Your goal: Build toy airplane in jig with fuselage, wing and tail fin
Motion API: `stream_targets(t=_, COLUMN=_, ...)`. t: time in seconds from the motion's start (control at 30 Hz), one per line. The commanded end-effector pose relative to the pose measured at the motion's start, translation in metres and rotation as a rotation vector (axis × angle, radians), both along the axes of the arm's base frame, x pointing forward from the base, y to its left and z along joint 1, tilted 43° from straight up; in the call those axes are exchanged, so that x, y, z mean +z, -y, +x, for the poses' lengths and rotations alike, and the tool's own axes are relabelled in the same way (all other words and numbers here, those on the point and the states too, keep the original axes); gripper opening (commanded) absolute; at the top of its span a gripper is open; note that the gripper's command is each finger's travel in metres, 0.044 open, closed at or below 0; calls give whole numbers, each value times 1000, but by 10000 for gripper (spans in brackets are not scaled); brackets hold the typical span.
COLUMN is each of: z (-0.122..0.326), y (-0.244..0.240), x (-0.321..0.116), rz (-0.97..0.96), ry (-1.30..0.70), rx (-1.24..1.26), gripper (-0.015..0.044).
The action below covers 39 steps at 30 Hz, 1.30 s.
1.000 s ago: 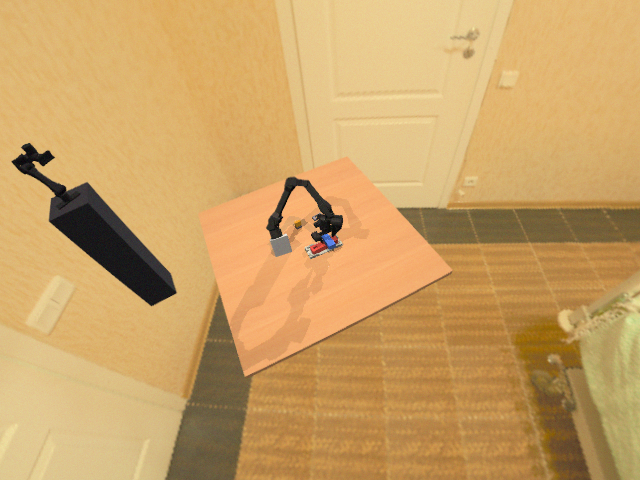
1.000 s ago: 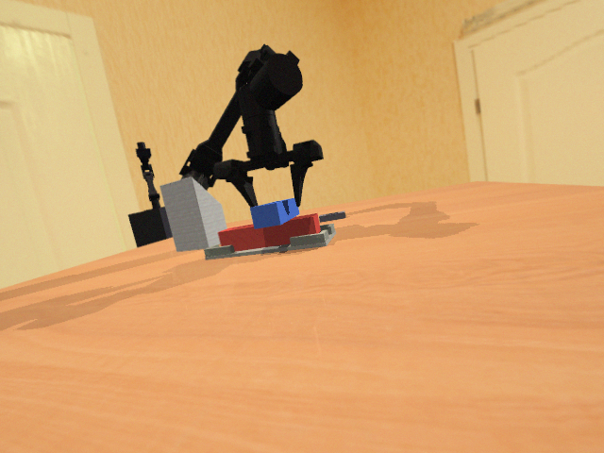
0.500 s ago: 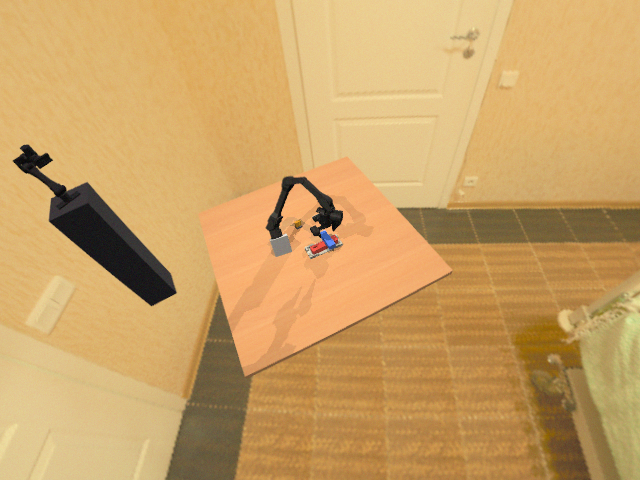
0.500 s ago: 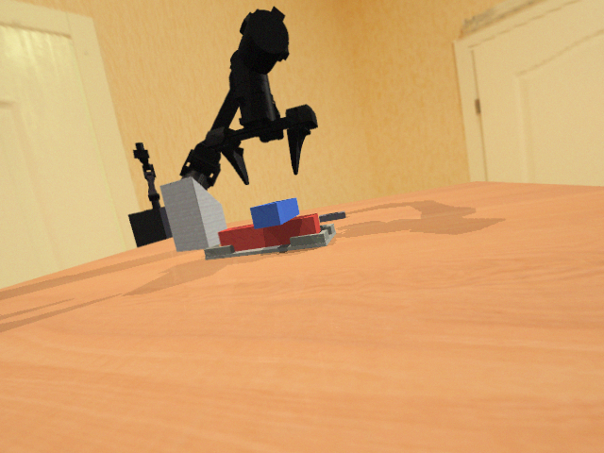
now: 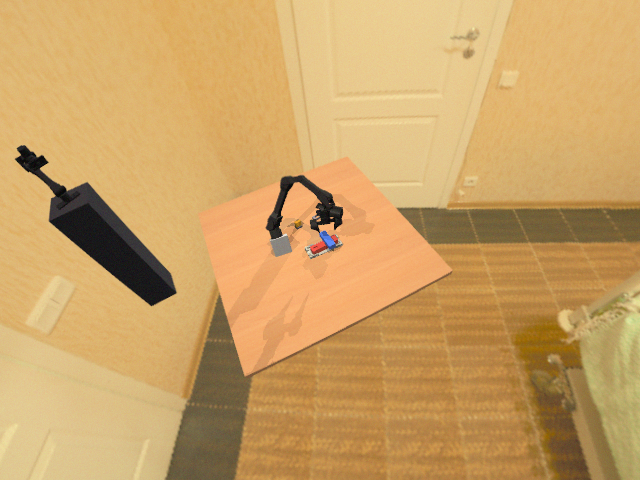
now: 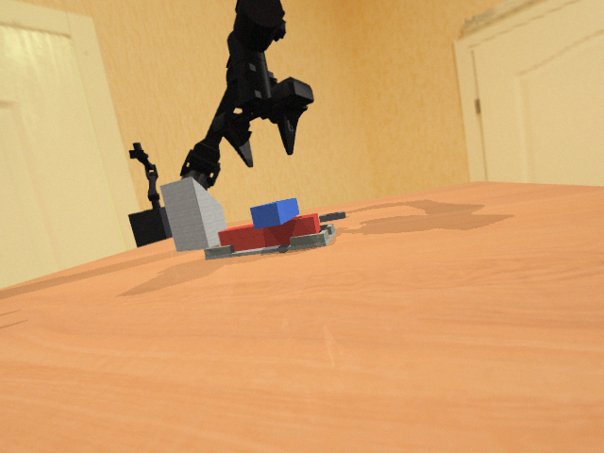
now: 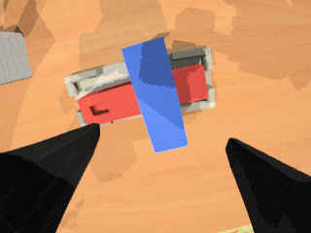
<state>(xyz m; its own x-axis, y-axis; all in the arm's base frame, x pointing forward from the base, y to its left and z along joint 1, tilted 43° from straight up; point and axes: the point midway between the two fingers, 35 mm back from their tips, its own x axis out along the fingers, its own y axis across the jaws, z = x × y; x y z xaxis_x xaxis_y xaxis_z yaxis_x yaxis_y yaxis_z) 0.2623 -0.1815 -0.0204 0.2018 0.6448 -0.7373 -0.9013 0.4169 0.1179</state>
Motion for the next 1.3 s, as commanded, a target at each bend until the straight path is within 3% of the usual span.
stream_targets(t=0.0, z=0, y=1, x=1, rz=88, ry=-296, rx=-332, gripper=440)
stream_targets(t=0.27, z=1, y=2, x=1, rz=231, ry=-757, rx=-862, gripper=440)
stream_targets(t=0.83, z=1, y=0, x=3, rz=234, ry=-768, rx=-875, gripper=440)
stream_targets(t=1.27, z=-19, y=-121, x=118, rz=223, ry=-770, rx=-885, gripper=440)
